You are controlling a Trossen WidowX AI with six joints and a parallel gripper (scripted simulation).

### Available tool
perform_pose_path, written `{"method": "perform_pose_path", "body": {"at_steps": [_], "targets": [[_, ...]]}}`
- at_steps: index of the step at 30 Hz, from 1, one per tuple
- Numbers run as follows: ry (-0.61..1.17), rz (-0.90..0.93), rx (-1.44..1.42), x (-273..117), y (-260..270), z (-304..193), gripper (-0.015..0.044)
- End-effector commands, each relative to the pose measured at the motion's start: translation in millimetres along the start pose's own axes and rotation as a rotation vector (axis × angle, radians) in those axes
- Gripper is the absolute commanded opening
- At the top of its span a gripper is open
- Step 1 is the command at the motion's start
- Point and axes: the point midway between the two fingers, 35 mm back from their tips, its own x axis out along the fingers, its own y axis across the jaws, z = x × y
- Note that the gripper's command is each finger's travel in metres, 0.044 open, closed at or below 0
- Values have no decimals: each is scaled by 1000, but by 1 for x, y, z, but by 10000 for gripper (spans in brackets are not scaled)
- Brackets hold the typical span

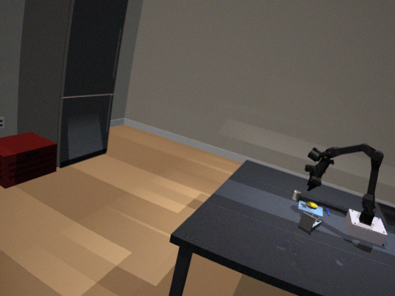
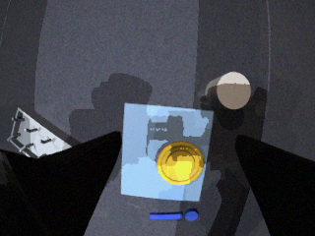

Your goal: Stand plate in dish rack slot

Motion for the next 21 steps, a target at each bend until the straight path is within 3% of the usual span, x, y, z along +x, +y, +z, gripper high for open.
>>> {"method": "perform_pose_path", "body": {"at_steps": [1, 6, 21], "targets": [[163, 18, 35, 29, -7, -39, 400], [243, 29, 54, 39, -12, -63, 400], [243, 29, 54, 51, -12, -66, 400]]}}
